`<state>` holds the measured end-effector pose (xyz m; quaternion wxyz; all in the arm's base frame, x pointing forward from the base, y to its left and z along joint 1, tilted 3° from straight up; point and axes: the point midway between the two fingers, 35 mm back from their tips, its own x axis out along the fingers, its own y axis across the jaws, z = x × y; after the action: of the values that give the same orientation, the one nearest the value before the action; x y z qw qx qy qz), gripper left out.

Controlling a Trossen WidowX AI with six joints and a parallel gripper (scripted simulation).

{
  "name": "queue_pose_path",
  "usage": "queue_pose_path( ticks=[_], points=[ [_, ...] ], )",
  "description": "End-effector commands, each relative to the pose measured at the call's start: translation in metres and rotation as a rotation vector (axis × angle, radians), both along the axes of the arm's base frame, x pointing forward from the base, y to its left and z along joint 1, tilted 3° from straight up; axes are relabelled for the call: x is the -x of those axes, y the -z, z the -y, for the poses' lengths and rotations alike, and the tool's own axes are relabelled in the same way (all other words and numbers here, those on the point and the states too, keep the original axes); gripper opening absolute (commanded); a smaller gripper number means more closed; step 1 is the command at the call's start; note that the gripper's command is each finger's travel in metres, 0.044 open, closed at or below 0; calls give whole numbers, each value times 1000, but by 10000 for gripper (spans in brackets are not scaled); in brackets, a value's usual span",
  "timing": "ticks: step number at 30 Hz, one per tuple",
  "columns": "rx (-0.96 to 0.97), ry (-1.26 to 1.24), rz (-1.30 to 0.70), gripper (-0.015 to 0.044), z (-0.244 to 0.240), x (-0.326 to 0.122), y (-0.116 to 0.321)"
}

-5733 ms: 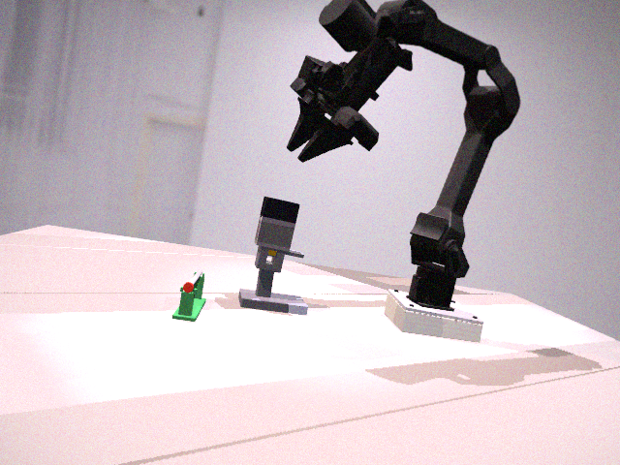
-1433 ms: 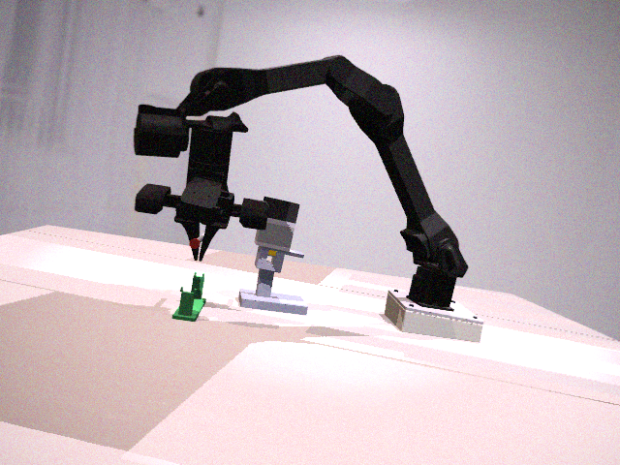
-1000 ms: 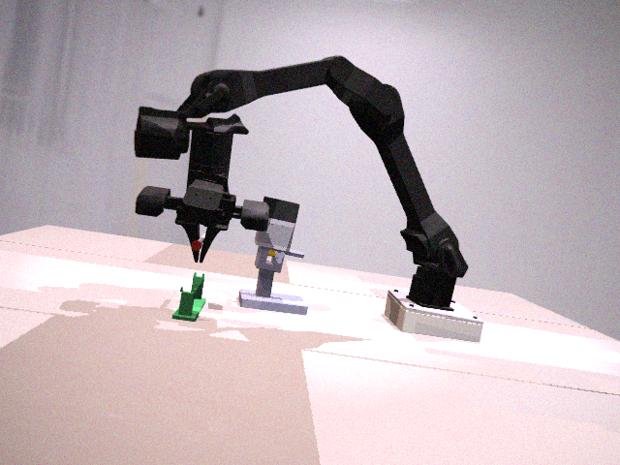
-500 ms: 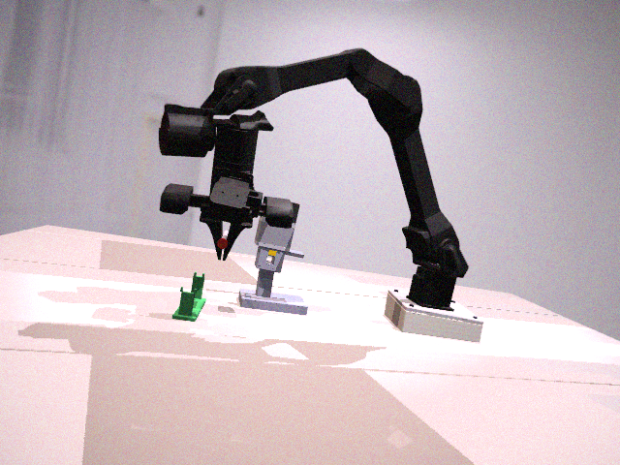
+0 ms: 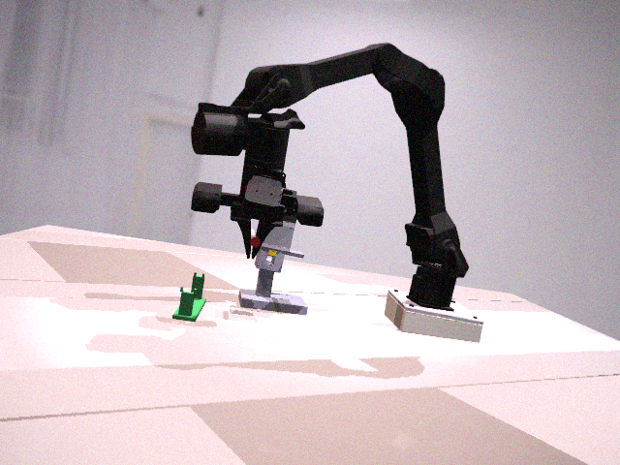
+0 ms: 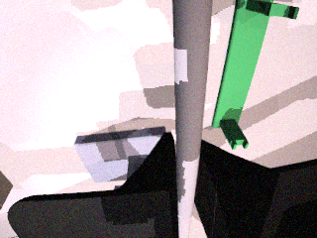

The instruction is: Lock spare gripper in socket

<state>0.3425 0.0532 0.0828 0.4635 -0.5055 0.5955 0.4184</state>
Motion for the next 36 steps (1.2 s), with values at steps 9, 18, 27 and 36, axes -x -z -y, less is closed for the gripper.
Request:
queue_pose_path(
  ticks=[9, 18, 27, 36],
  points=[
    [-9, -17, 10, 0, -7, 32, -6],
    [-10, -24, 8, 0, -9, 42, 1],
    [-14, -26, 6, 0, -10, 41, 40],
    [-16, -27, 4, 0, -8, 41, 45]
  ],
)
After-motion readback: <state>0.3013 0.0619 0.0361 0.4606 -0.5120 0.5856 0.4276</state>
